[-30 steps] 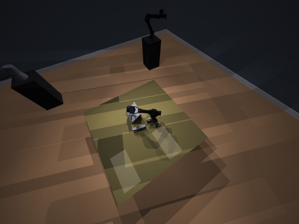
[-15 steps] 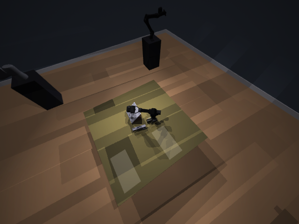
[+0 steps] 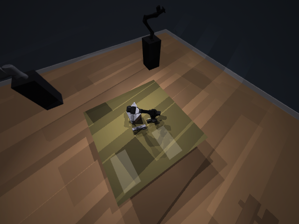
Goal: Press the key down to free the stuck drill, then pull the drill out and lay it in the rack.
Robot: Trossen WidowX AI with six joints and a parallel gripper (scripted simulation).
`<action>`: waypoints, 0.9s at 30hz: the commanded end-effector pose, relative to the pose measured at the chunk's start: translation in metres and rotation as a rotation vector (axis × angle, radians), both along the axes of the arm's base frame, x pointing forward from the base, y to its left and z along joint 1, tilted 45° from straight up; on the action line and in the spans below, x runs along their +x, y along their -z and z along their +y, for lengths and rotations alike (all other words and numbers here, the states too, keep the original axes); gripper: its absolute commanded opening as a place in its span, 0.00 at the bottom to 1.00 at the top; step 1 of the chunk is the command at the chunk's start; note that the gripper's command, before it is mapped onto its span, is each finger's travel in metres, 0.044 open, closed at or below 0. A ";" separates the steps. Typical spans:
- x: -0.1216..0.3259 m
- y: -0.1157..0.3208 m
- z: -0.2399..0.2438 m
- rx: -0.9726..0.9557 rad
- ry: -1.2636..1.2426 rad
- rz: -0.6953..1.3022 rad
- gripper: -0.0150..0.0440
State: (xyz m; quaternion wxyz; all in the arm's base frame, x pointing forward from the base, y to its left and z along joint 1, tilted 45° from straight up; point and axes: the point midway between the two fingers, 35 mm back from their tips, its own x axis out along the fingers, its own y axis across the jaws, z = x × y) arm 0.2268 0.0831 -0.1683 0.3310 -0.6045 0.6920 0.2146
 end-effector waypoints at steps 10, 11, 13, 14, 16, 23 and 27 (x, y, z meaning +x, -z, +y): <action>-0.001 0.011 -0.011 -0.005 -0.004 0.003 0.25; -0.001 0.011 -0.012 -0.005 -0.004 0.003 0.25; -0.001 0.013 -0.013 -0.005 -0.004 0.003 0.25; -0.001 0.014 -0.014 -0.005 -0.004 0.003 0.25; -0.001 0.015 -0.015 -0.005 -0.004 0.003 0.25; -0.001 0.020 -0.021 -0.006 -0.004 0.003 0.25; -0.002 0.021 -0.022 -0.006 -0.004 0.003 0.25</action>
